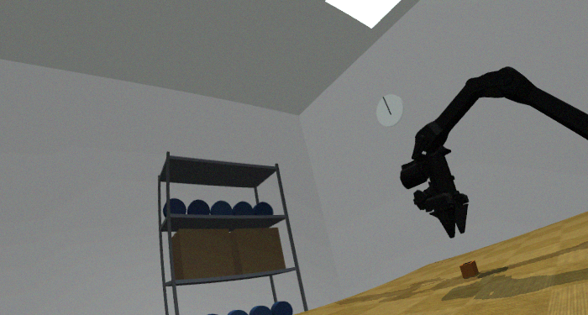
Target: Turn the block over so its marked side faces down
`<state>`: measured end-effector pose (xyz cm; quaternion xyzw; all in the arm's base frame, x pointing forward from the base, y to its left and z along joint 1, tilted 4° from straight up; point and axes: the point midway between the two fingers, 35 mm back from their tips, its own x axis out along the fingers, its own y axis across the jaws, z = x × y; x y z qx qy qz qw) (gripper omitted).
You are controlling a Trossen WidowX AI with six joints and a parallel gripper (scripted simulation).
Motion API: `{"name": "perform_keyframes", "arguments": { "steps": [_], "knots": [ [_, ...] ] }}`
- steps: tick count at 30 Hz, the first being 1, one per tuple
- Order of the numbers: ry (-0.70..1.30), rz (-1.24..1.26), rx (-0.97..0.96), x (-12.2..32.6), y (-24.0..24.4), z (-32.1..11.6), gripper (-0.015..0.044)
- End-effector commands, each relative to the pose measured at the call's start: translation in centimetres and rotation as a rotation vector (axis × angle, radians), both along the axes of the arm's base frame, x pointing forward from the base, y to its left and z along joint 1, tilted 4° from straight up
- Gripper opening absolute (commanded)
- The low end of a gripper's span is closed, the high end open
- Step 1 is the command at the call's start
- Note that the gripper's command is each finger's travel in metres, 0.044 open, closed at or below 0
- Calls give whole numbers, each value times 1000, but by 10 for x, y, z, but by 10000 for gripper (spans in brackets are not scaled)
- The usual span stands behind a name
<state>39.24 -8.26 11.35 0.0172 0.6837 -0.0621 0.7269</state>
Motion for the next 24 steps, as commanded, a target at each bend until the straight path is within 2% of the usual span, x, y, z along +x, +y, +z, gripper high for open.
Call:
{"name": "perform_keyframes", "arguments": {
  "steps": [1,5,9,24],
  "knots": [
    [62,-83,16,-6,-6,-7,440],
    [61,-83,16,-1,-3,-9,440],
    [61,-83,16,-1,-4,-40,440],
    [61,-83,16,0,-5,-61,440]
  ]
}}
